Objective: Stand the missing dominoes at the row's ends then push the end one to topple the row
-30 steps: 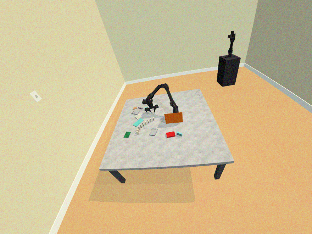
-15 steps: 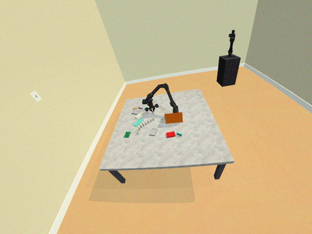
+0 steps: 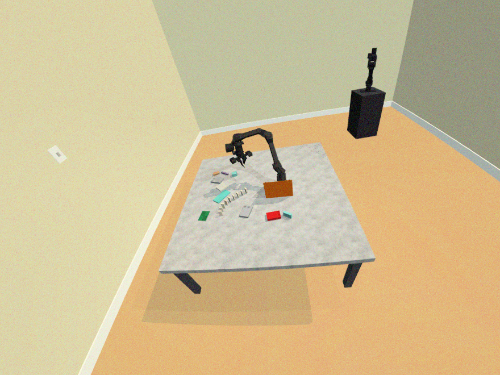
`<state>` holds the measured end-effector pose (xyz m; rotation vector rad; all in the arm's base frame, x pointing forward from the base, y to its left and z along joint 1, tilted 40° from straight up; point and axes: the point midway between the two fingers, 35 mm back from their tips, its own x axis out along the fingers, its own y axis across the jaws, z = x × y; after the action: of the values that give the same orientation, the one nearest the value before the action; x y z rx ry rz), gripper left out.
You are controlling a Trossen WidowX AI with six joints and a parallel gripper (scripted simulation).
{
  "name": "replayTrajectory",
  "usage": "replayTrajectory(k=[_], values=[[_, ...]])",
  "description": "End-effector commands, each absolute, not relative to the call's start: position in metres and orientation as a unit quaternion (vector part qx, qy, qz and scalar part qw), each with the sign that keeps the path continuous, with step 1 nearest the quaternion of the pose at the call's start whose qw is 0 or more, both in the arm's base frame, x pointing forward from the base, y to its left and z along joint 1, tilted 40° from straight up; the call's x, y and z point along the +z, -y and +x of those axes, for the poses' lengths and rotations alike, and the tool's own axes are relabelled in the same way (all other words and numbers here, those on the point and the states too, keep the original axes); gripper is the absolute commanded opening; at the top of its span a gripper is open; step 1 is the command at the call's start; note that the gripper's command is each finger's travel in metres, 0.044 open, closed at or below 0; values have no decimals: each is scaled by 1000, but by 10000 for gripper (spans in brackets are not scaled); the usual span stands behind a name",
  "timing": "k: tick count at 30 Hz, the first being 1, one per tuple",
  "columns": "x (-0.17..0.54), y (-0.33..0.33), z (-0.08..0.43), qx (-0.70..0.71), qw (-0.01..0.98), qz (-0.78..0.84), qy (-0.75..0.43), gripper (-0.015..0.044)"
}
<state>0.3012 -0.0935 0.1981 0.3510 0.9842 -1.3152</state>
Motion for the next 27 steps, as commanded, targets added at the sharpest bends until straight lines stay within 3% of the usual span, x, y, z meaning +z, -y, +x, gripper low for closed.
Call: replayTrajectory(k=[1,13,27], values=[[206,95,288,-557,673,114,-473,28],[228,112,187,-266,644,-219,-683,28],[228,113,186,-262,642,-224,-685,28]])
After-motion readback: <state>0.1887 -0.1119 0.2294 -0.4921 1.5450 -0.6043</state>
